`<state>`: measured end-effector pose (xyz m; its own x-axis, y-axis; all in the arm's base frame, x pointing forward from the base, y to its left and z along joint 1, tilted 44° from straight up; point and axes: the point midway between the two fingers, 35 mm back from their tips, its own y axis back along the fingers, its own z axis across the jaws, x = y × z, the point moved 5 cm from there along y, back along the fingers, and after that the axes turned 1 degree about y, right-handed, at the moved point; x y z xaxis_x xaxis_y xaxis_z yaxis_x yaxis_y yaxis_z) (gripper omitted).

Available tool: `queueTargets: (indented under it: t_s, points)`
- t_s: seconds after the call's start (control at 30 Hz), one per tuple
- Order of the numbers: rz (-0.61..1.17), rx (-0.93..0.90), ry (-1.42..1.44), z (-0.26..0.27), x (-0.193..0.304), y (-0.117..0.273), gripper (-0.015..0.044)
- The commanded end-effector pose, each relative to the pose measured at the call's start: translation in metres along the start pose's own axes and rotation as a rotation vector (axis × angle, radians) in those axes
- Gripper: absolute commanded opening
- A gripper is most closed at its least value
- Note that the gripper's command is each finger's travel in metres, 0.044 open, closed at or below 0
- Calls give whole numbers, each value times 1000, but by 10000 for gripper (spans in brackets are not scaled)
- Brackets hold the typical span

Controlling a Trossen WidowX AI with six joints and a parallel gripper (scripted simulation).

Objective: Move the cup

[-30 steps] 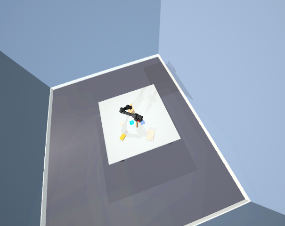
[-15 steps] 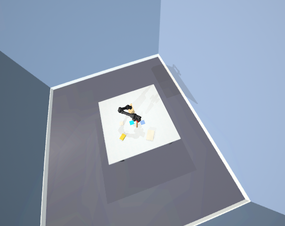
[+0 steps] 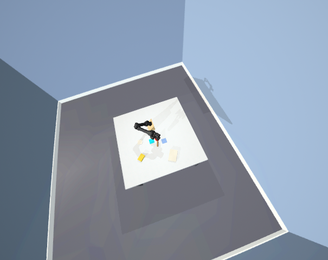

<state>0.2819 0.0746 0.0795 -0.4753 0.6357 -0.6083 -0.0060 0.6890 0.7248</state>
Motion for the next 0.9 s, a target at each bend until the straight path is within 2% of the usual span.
queueTargets:
  t_s: [0.0,0.87]
  points:
    - [-5,3,8,-7,-5,0,0]
    - [-6,5,9,-47,-38,1,0]
